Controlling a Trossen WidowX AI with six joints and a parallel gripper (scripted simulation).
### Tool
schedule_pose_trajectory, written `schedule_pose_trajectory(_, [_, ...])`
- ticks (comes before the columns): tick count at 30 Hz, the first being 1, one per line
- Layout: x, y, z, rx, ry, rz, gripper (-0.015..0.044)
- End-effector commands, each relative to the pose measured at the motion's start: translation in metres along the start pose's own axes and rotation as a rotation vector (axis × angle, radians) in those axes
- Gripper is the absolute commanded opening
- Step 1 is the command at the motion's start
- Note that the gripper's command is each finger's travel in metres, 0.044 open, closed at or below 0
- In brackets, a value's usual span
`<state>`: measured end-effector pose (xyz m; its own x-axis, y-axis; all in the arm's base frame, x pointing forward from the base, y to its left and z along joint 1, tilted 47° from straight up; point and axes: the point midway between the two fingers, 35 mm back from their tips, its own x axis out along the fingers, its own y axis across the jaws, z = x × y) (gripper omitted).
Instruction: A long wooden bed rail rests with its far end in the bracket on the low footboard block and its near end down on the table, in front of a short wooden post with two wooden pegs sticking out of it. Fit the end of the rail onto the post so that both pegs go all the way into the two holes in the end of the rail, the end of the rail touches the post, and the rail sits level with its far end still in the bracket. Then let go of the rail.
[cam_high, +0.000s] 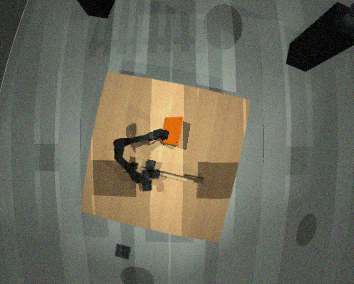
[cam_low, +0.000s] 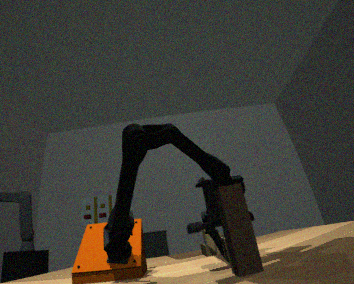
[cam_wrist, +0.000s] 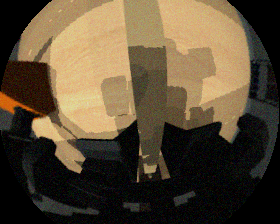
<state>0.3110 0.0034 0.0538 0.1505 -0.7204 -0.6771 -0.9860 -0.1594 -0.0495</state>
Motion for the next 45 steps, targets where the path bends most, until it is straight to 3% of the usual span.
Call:
schedule_pose_trajectory(1, [-0.003,0.0,0.001,0.0,-0.004,-0.001,0.0])
schedule_pose_trajectory(45, [-0.025,-0.001,0.001,0.0,-0.005,-0.001,0.0])
